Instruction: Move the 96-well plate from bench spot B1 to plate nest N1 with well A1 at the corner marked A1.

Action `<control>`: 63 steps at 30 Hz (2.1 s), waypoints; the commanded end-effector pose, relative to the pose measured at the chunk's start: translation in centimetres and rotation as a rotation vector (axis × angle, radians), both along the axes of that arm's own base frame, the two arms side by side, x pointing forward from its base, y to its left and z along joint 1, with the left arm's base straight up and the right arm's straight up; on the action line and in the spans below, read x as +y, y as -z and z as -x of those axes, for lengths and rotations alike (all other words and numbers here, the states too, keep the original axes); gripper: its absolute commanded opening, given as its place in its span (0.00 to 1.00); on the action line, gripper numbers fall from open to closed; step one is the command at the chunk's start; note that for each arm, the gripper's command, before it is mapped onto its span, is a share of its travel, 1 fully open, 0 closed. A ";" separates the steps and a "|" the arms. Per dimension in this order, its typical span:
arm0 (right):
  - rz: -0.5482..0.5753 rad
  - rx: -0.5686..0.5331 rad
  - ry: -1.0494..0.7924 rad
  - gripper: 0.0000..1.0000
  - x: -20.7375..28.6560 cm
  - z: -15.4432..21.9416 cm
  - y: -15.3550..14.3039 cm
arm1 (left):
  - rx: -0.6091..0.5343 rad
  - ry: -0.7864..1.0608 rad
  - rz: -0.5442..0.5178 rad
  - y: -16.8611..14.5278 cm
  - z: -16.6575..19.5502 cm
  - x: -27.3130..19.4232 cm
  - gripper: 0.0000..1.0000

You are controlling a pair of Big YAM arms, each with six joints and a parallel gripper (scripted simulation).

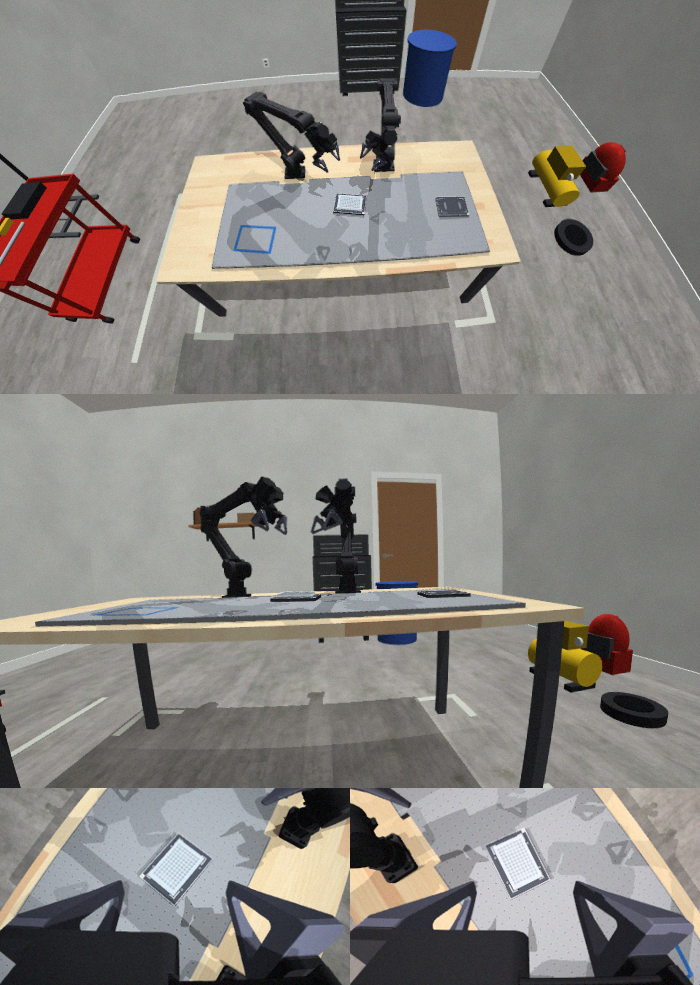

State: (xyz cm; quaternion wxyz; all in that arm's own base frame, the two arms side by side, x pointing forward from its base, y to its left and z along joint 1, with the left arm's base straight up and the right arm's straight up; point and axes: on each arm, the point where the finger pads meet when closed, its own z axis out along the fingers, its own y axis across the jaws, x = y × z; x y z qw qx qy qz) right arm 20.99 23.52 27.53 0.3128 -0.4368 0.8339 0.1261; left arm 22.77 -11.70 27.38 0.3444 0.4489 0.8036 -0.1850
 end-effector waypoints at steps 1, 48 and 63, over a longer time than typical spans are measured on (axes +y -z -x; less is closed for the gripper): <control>-0.136 -0.037 0.058 1.00 -0.1 1.4 -2.4 | -0.040 0.107 -0.084 -1.0 -2.8 -1.5 1.00; -0.213 -0.085 0.051 1.00 -0.7 2.3 -4.7 | 0.194 0.647 -0.801 21.6 -5.8 -8.3 1.00; -0.213 -0.085 0.051 1.00 -0.7 2.3 -4.7 | 0.186 0.657 -0.802 23.4 -5.8 -8.7 1.00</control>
